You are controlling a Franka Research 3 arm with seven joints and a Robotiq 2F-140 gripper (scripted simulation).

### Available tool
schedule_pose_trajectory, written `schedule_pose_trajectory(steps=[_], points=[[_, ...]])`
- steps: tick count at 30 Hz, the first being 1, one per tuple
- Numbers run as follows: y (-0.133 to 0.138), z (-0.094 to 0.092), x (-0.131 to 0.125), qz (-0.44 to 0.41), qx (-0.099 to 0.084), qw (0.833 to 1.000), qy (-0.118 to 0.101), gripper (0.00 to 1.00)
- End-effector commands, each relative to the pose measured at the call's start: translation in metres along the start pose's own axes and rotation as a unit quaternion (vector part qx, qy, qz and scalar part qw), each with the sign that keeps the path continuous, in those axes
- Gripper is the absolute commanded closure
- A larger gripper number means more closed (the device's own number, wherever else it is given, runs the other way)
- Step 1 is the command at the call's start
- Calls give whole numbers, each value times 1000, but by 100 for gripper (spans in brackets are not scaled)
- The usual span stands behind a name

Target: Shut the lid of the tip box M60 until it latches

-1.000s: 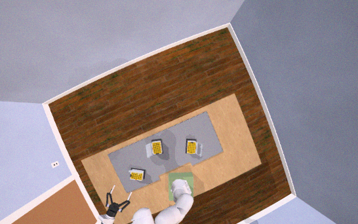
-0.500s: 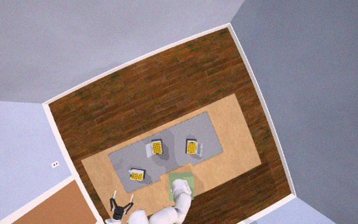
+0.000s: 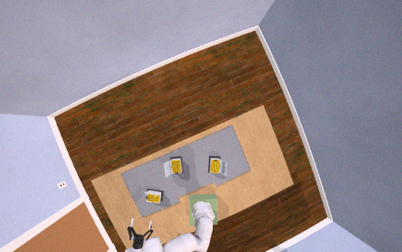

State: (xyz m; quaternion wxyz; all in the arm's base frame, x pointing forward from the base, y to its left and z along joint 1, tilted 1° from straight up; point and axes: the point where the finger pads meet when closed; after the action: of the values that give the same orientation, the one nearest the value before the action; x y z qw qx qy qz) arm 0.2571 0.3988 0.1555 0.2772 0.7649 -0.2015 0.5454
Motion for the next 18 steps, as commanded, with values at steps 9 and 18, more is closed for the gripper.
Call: schedule_pose_trajectory(steps=[9,18], points=[[-7,8,-33,3,-2,1000,6,0],[-17,20,-75,3,-2,1000,6,0]])
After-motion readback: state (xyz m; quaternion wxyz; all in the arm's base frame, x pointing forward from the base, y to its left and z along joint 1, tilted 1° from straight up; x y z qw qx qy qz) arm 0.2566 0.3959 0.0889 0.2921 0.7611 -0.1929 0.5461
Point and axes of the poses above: the point where the finger pads meet when closed, its own z axis out along the fingers, its own y axis across the jaws, x = y × z, and after that the axes turned 12 degrees about -z, right-handed
